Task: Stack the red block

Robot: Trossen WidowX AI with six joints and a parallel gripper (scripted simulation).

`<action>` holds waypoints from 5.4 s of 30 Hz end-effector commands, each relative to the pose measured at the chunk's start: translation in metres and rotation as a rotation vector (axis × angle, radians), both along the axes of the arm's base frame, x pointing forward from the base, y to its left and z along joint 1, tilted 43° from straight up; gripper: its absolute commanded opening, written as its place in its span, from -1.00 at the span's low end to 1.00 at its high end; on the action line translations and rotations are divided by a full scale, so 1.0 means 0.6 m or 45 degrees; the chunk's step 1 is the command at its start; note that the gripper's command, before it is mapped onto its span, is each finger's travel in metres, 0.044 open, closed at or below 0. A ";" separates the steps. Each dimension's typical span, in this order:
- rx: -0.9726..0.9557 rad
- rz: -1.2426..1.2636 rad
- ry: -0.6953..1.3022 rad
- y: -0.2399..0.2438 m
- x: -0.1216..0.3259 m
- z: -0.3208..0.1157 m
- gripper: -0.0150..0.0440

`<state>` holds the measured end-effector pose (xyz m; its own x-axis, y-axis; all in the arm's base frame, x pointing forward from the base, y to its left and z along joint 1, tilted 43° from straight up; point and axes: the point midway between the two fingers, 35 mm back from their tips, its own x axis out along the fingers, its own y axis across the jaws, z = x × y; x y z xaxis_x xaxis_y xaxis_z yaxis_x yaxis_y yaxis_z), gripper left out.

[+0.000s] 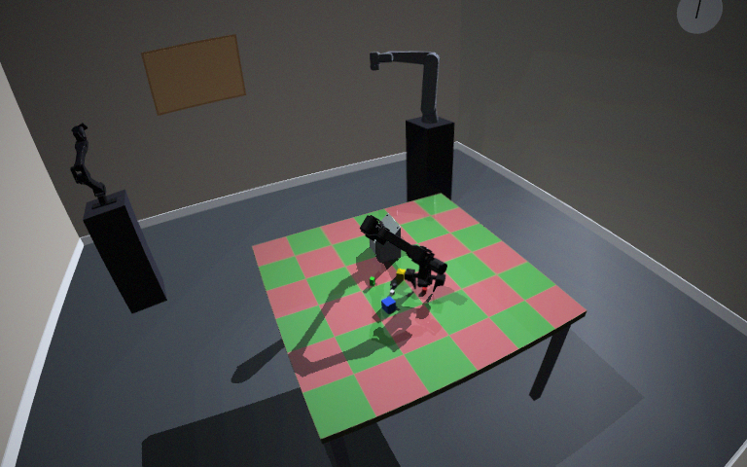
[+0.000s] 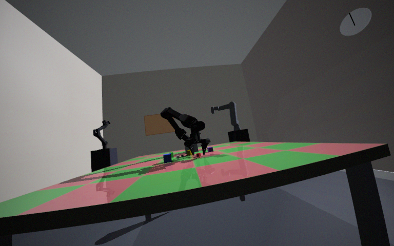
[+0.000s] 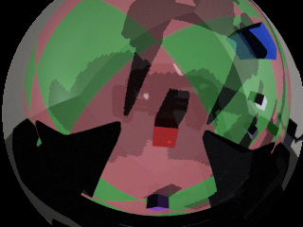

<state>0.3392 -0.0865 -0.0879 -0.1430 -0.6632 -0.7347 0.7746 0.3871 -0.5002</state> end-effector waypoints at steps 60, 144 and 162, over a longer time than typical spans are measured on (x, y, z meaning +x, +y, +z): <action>0.009 0.007 0.005 0.107 0.008 0.184 -0.49; -0.011 0.006 0.021 -0.137 -0.304 0.273 -0.49; -0.011 0.006 0.021 -0.138 -0.304 0.272 -0.49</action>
